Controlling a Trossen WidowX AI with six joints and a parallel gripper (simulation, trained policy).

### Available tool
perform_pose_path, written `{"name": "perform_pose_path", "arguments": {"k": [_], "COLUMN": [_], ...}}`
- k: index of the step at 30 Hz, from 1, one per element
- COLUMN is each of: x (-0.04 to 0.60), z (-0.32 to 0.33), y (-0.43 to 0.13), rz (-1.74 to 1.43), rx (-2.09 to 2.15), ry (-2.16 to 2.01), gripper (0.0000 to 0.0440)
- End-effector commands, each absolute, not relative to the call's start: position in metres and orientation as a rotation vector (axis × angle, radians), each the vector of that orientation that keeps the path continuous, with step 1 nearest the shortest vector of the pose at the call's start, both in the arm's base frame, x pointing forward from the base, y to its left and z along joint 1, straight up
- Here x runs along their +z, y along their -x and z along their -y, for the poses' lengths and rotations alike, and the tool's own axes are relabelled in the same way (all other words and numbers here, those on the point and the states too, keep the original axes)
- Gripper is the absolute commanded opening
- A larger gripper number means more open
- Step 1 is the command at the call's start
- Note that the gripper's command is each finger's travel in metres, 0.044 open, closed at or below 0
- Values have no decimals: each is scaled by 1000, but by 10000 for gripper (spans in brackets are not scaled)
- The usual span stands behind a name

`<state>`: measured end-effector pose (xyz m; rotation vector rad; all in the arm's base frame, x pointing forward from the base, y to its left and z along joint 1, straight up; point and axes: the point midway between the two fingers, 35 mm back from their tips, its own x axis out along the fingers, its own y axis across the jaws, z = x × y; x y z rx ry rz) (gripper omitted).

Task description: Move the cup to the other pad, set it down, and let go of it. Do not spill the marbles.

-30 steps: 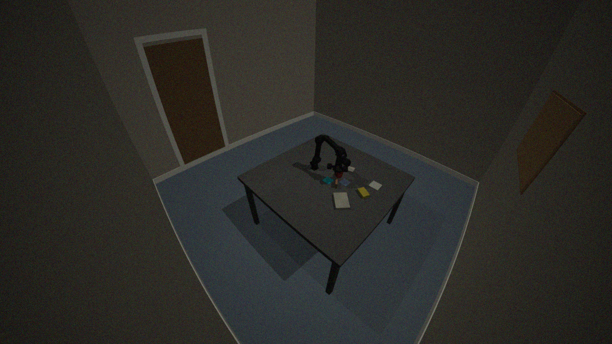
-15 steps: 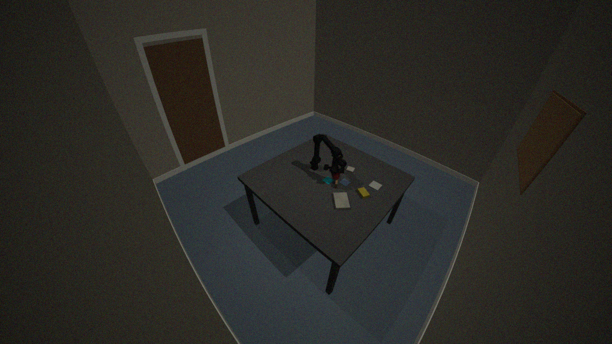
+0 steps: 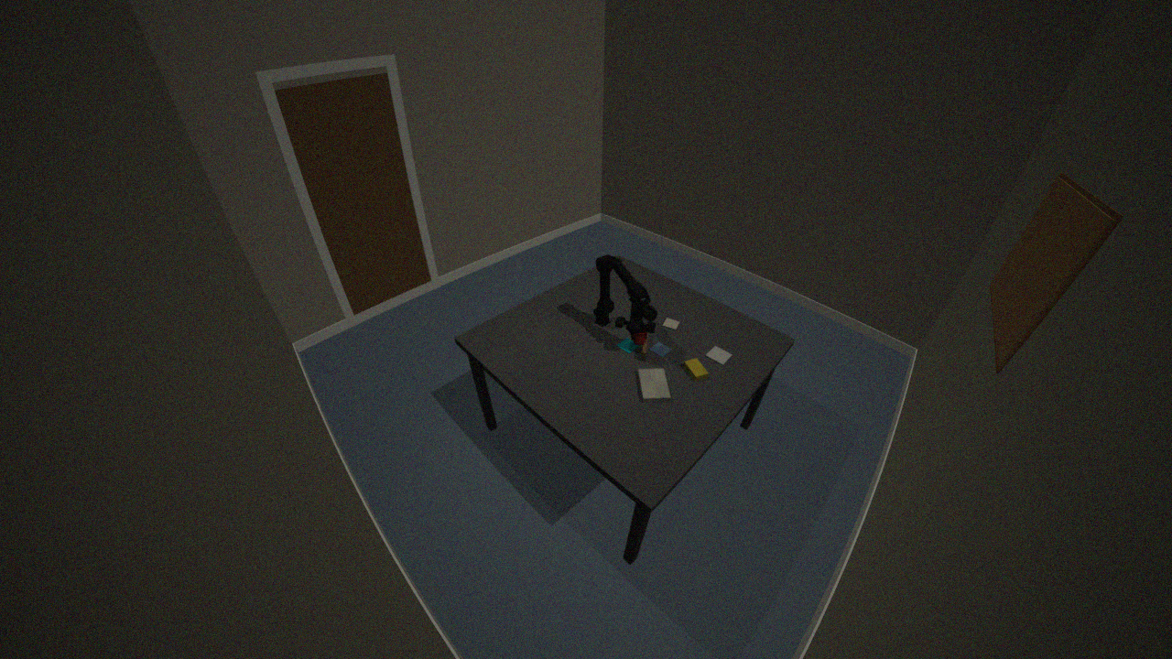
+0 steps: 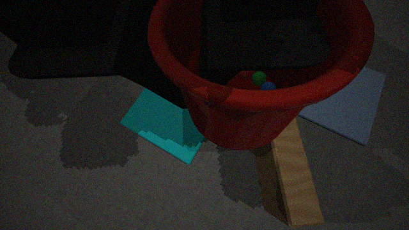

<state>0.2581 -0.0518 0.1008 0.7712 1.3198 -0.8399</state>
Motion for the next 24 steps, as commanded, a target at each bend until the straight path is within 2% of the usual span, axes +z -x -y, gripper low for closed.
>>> {"name": "perform_pose_path", "arguments": {"k": [1,16,24], "x": [82,50,55], "z": [55,55,60], "y": [-241,-213,-213], "rz": [-1352,-1349,-1303], "rx": [-886,-920,-921], "ry": [-770,-786,-803], "gripper": [0,1,100]}}
